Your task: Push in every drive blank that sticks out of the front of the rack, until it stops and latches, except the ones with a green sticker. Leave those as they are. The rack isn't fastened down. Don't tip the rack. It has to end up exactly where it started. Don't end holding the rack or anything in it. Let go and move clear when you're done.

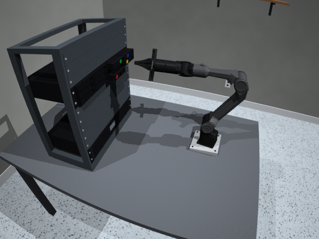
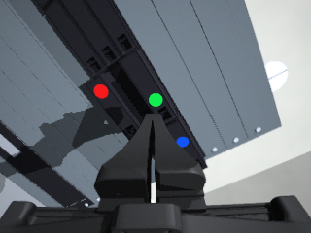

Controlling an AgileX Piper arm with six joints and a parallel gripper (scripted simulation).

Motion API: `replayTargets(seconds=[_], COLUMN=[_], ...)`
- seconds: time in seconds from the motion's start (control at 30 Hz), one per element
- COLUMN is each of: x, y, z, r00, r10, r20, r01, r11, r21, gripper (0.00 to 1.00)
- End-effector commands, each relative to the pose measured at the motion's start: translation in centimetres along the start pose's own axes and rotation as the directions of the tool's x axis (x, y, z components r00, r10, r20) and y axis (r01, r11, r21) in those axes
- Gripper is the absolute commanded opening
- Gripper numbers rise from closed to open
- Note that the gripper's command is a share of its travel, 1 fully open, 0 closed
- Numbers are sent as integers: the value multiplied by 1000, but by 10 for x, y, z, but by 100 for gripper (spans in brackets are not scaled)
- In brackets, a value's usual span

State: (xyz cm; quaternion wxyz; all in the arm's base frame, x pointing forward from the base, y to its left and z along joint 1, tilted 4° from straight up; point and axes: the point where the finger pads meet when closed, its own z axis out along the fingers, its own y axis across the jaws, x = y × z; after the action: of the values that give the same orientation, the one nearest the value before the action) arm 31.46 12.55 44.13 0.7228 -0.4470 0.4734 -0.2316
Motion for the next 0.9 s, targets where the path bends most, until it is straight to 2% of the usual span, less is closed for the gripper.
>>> replayTargets(seconds=[0.0, 0.13, 0.4, 0.63, 0.7, 0.87], x=[-5, -10, -33, -51, -51, -61], y=[1, 1, 1, -3, -3, -7], z=[-1, -2, -6, -11, -11, -16], r00=[999, 995, 939, 828, 828, 712], r10=[36, 90, 321, 527, 527, 663], r20=[15, 37, 123, 192, 192, 231], r01=[-36, -90, -324, -533, -533, -672], r11=[999, 996, 946, 846, 846, 739], r21=[6, 8, 2, -21, -21, -46], gripper=[0, 0, 0, 0, 0, 0])
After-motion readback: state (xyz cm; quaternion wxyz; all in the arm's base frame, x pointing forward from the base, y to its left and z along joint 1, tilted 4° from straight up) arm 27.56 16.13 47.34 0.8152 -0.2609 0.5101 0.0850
